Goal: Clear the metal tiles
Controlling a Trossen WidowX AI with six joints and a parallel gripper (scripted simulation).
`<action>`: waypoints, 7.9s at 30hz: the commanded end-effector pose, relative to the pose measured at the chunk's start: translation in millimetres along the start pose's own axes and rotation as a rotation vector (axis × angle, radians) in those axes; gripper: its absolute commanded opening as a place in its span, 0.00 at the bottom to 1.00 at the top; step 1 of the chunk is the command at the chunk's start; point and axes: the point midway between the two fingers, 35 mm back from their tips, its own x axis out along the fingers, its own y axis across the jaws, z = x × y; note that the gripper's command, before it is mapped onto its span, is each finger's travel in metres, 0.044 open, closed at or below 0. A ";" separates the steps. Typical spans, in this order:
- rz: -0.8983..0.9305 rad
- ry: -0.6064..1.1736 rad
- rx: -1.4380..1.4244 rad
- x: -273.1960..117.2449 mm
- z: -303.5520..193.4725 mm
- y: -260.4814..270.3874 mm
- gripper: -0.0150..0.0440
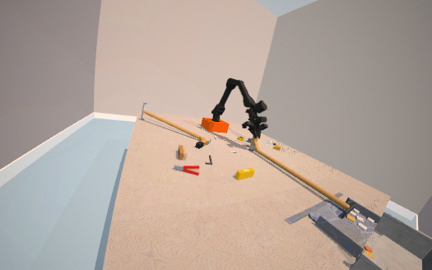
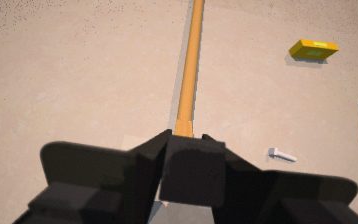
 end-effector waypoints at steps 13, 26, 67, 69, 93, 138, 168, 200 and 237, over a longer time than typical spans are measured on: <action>0.004 -0.007 -0.002 15.2 22.8 0.8 0.25; 0.004 -0.009 -0.002 26.5 37.8 0.1 0.25; -0.001 -0.006 -0.001 47.1 61.4 -4.3 0.25; -0.001 -0.006 -0.001 47.1 61.4 -4.3 0.25; 0.001 -0.010 -0.002 33.2 50.9 -2.0 0.25; 0.002 -0.010 -0.002 -12.2 4.7 3.9 0.25; 0.003 -0.010 -0.002 -39.7 -32.9 5.6 0.25; 0.004 -0.010 -0.003 -65.3 -77.0 0.5 0.25; -0.004 0.001 0.000 -75.4 -98.8 -32.7 0.25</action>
